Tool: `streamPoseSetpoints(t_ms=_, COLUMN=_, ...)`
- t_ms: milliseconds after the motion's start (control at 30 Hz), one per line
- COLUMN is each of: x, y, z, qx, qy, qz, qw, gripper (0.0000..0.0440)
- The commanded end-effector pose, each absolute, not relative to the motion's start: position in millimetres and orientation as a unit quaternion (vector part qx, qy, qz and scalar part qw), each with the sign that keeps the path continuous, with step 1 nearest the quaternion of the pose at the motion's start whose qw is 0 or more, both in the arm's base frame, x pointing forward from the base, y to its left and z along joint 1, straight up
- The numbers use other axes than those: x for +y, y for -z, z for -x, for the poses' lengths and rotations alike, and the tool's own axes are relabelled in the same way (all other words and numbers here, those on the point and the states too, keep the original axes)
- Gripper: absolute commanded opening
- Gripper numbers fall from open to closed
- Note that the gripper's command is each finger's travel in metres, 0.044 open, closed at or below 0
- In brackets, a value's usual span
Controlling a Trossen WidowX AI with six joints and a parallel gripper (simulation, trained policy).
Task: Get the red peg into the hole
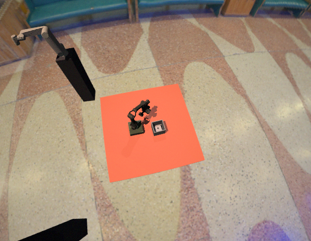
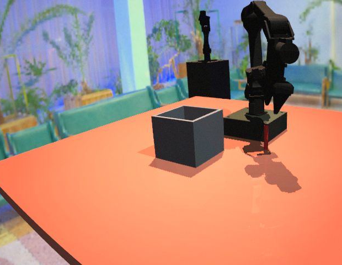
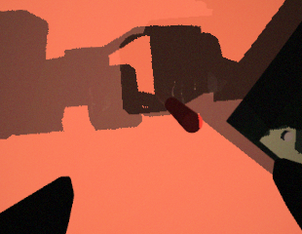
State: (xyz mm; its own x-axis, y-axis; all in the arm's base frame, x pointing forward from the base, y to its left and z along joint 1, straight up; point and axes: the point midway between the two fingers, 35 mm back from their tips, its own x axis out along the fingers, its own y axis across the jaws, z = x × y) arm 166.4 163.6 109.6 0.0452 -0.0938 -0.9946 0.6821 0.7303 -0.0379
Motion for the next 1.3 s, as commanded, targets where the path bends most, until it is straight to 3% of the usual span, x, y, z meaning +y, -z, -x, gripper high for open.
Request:
streamPoseSetpoints(t_ms=0, x=157.6, y=-100.4, z=-162.8, qx=0.63, qy=0.311, qz=-0.258, qw=0.663, gripper=0.044)
streamPoseSetpoints(t_ms=633, x=135.1, y=-34.5, z=-152.8, qx=0.618, qy=0.396, qz=-0.314, qw=0.603, gripper=0.0426)
streamPoseSetpoints(t_ms=867, x=131.8, y=-14.6, z=-152.3, qx=0.608, qy=0.41, qz=-0.333, qw=0.593, gripper=0.0398)
streamPoseSetpoints(t_ms=1267, x=141.0, y=5.5, z=-162.5, qx=0.612, qy=0.398, qz=-0.348, qw=0.588, gripper=0.0101)
